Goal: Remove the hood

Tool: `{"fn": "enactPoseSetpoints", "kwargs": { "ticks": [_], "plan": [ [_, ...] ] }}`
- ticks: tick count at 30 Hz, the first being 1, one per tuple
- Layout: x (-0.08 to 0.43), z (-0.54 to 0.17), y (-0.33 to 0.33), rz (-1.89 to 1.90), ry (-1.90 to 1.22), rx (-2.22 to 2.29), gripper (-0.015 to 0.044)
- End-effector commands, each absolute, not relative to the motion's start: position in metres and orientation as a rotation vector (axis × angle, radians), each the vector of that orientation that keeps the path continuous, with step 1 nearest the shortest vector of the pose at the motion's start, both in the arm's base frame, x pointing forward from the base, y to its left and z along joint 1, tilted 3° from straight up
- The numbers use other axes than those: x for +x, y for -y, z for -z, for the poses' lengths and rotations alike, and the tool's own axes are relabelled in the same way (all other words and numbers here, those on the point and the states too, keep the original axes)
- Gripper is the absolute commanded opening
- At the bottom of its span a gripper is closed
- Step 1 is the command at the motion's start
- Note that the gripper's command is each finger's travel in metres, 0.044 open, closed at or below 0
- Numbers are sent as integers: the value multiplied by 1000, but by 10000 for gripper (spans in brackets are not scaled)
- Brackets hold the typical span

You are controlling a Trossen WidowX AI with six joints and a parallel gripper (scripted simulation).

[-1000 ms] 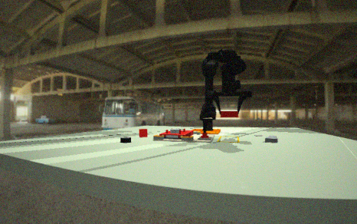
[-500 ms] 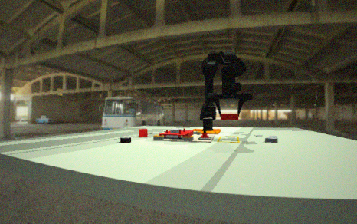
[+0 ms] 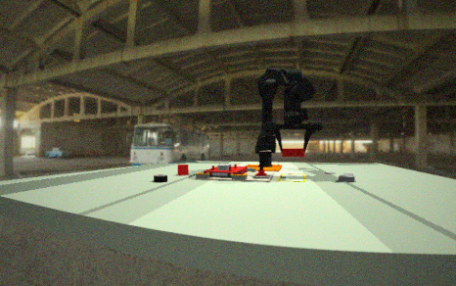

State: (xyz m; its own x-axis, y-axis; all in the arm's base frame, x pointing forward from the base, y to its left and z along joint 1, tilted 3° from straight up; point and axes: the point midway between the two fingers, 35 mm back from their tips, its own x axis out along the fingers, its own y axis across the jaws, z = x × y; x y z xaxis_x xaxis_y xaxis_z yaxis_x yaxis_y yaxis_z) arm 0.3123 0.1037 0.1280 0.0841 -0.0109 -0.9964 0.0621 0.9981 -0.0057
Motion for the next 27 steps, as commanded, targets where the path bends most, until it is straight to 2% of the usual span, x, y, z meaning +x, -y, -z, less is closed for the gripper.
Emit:
{"fn": "enactPoseSetpoints", "kwargs": {
  "ticks": [1, 27],
  "plan": [
    [313, -124, -103, 60, -1486, 43, 0],
    [314, -105, -103, 60, -1486, 43, 0]
  ]
}}
